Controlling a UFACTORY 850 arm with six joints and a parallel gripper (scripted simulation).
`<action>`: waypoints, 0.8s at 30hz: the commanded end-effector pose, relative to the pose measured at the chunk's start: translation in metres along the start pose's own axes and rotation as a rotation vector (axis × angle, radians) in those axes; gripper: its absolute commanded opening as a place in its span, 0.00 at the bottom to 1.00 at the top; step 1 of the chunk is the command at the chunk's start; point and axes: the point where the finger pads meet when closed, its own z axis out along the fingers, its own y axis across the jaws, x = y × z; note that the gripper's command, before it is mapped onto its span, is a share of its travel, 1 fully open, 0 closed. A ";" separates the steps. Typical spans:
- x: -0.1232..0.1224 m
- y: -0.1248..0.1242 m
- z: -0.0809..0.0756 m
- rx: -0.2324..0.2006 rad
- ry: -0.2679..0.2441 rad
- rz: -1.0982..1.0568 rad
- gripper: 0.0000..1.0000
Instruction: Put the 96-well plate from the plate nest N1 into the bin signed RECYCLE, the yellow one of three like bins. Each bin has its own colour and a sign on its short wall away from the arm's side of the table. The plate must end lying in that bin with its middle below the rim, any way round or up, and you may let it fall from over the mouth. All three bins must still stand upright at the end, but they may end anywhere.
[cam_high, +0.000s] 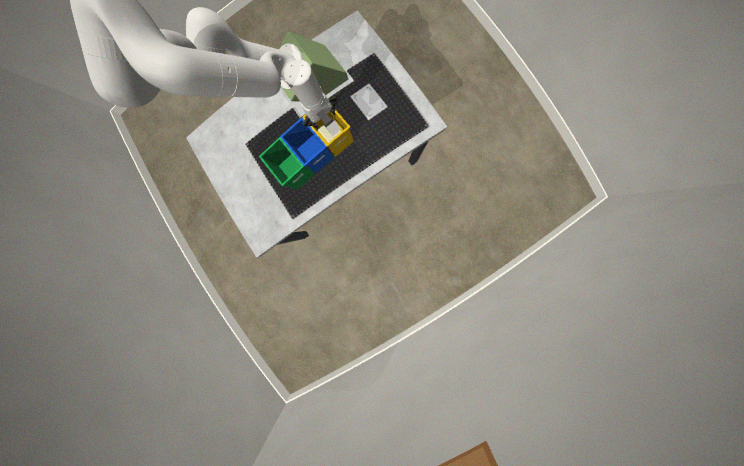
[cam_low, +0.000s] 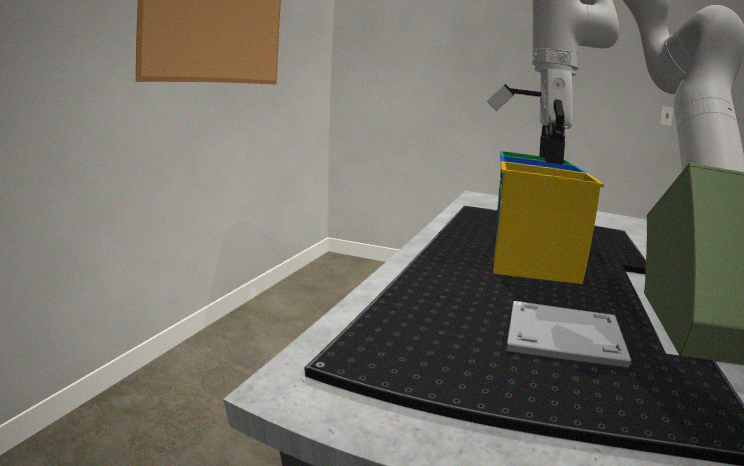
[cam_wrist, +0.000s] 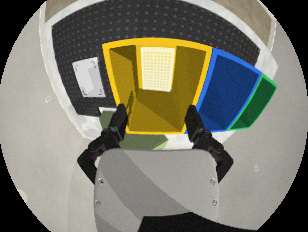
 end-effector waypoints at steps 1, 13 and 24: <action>0.001 0.000 0.000 0.000 0.001 0.000 1.00; 0.001 0.000 0.000 0.000 0.001 0.000 1.00; 0.001 0.000 -0.003 0.000 0.001 0.000 1.00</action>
